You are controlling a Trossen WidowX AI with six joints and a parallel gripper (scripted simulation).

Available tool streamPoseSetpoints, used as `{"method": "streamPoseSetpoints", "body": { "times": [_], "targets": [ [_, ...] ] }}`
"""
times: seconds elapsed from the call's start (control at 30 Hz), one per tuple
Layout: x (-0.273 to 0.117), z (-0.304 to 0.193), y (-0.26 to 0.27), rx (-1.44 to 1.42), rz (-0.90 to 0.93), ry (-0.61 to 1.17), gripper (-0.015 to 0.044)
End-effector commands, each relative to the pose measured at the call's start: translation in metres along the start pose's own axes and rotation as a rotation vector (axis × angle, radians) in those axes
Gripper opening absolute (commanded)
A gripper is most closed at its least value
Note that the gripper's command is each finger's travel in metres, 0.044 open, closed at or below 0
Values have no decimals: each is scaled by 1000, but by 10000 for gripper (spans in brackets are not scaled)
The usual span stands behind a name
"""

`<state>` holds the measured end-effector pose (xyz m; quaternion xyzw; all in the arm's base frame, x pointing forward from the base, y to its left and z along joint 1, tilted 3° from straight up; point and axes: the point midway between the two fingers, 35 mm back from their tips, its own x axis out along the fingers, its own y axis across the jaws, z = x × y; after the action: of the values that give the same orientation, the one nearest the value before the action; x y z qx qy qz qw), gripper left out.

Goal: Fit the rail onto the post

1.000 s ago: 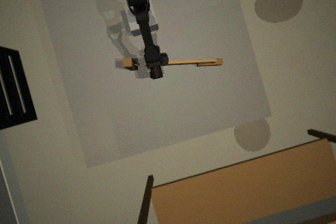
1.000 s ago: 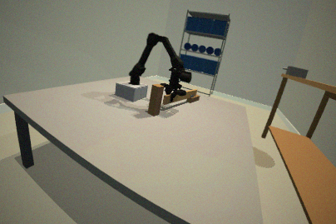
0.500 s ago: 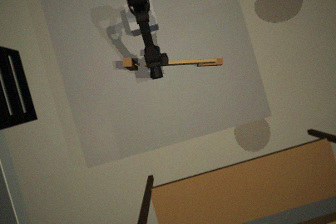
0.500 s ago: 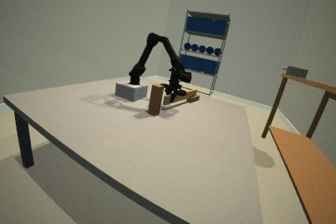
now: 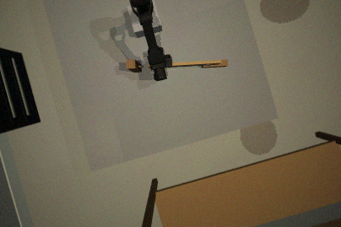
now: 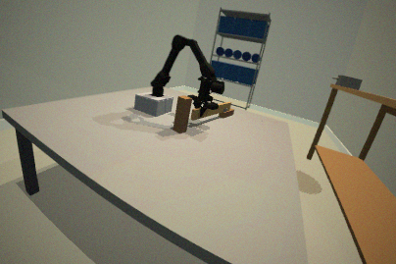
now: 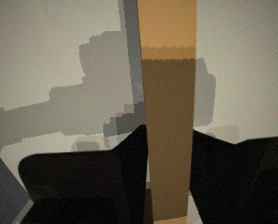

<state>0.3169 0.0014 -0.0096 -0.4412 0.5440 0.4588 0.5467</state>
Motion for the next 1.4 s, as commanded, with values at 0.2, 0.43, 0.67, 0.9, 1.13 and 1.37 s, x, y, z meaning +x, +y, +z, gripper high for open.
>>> {"method": "streamPoseSetpoints", "body": {
  "times": [0.2,0.43,0.67,0.9,1.13,1.37],
  "targets": [
    [1,0,1,2,1,-2,0],
    [0,0,1,2,1,-2,0],
    [0,0,1,2,1,-2,0],
    [0,-1,1,2,1,-2,0],
    [0,-4,1,2,1,-2,0],
    [1,-6,1,2,1,-2,0]
  ]
}}
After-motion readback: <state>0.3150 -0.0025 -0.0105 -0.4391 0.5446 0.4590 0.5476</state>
